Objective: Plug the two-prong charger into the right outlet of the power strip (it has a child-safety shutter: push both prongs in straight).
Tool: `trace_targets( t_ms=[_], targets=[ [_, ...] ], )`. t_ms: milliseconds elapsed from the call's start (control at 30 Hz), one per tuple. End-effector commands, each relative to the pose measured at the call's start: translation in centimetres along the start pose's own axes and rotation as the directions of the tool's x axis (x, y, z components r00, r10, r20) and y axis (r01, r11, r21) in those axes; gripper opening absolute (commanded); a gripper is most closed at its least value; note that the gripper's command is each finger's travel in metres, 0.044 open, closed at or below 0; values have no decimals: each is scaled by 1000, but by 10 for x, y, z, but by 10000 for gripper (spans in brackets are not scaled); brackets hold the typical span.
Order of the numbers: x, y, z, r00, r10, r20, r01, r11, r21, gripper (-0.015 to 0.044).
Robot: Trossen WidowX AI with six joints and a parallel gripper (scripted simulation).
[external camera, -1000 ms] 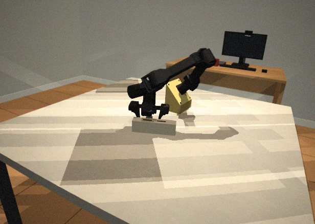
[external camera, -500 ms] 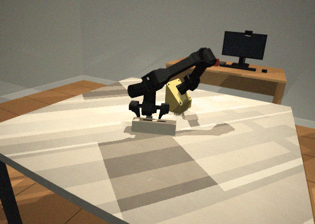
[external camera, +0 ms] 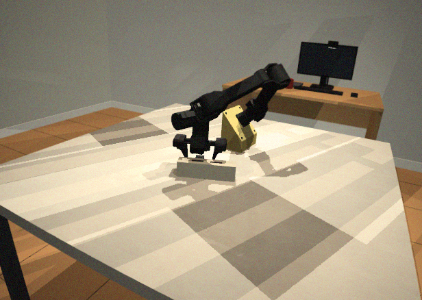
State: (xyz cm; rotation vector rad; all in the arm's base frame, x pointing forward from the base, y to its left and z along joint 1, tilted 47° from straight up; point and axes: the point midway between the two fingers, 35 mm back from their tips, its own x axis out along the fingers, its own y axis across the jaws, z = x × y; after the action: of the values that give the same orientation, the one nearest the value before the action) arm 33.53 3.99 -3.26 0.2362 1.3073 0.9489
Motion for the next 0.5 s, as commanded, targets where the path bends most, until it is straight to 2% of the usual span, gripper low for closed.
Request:
trace_targets(
  t_ms=[0, 467],
  targets=[
    [0, 1, -5, 1000, 3, 1, -3, 1000, -4, 440],
    [2, -1, -24, 1000, 2, 0, -2, 1000, -3, 440]
  ],
)
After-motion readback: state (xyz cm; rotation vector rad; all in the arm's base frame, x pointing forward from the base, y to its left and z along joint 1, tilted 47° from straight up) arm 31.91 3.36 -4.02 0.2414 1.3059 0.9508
